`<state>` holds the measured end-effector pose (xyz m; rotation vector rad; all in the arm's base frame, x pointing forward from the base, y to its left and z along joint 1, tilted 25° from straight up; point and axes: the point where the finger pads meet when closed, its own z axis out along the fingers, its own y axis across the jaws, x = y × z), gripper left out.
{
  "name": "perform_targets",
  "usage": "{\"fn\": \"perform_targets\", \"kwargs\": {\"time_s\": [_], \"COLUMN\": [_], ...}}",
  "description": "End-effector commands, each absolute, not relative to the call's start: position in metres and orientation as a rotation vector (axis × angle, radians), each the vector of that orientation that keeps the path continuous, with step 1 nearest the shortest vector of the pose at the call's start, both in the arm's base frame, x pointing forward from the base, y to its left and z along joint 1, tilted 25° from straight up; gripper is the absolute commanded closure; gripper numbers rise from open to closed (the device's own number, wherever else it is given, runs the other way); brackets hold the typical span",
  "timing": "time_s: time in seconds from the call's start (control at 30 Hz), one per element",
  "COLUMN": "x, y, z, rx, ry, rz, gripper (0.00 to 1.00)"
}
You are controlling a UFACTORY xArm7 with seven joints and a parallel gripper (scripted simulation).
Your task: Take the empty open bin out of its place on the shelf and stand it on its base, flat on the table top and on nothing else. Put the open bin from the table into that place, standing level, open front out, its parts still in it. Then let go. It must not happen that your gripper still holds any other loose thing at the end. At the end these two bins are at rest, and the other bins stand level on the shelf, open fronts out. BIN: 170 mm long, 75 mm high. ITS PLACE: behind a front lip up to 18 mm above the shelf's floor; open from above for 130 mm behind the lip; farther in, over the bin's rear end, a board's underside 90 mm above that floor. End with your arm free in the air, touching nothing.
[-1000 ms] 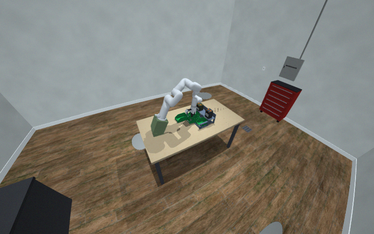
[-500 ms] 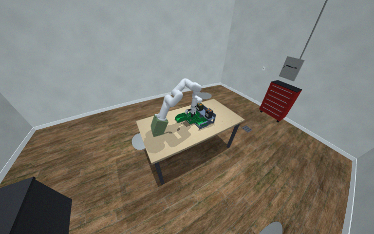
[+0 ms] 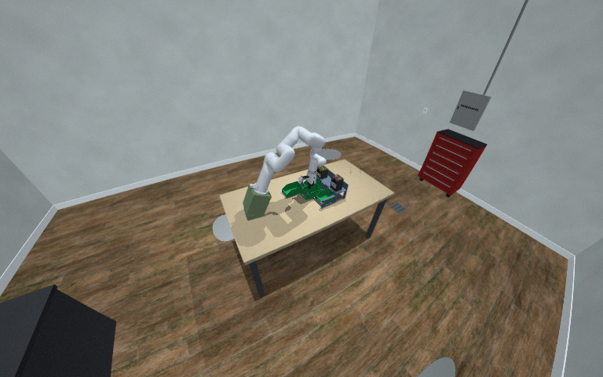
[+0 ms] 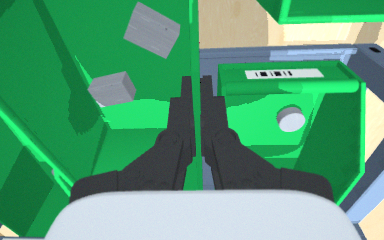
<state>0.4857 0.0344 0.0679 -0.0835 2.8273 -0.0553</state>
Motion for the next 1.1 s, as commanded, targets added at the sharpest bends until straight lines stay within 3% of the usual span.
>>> {"fn": "perform_targets", "kwargs": {"time_s": [0.0,1.07], "x": [0.487,0.5], "y": [0.035,0.035], "z": [0.07,0.074], "rx": [-0.083,-0.083], "ry": [2.824,2.806], "rz": [-0.055,-0.054], "gripper": [1.0,1.0]}}
